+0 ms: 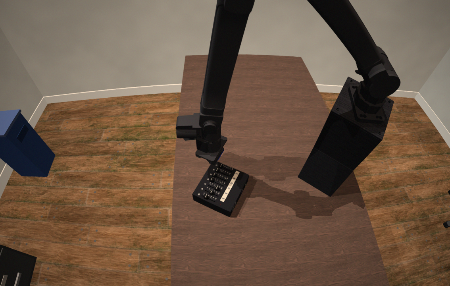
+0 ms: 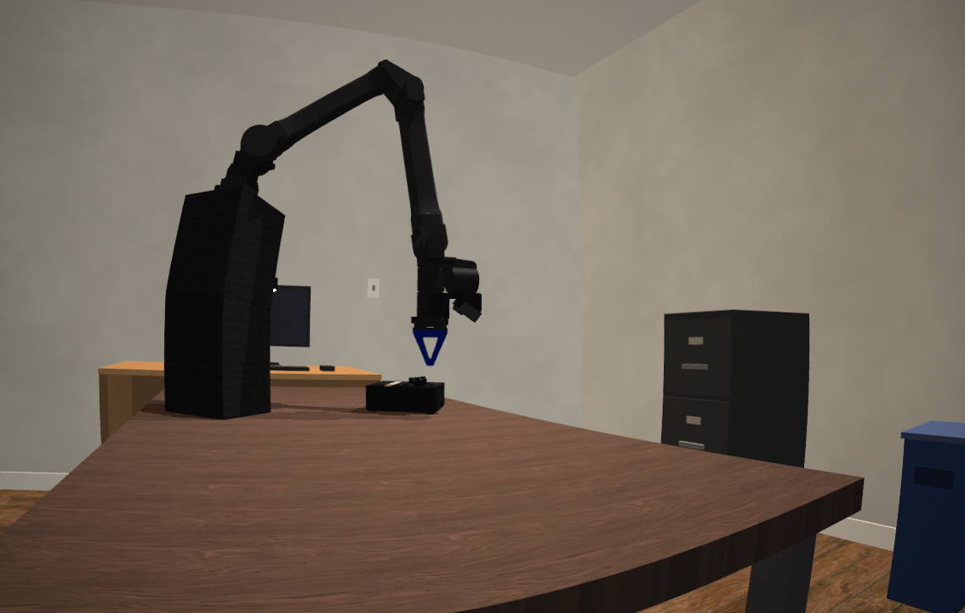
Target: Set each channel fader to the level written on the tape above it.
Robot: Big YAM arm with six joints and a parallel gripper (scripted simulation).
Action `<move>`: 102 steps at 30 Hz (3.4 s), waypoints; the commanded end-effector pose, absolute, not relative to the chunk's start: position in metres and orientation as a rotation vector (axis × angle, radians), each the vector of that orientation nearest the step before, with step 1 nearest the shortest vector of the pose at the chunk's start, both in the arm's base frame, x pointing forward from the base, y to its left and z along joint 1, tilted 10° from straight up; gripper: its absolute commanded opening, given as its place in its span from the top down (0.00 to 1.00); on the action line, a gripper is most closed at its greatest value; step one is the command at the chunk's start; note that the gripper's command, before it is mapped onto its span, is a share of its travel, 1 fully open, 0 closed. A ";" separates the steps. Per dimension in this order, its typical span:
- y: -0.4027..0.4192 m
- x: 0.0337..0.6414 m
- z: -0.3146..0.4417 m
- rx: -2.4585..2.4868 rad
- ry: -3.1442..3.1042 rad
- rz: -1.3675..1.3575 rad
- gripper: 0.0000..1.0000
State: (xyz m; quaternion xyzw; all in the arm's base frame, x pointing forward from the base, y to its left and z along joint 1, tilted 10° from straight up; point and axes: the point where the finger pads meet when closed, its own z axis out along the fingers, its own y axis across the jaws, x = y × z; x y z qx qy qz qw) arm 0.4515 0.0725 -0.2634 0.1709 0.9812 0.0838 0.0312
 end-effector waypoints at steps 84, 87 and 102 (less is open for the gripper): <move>0.078 0.460 -0.289 0.529 3.008 0.260 1.00; 0.078 0.460 -0.289 0.529 3.008 0.260 1.00; 0.080 0.455 -0.290 0.528 3.013 0.259 1.00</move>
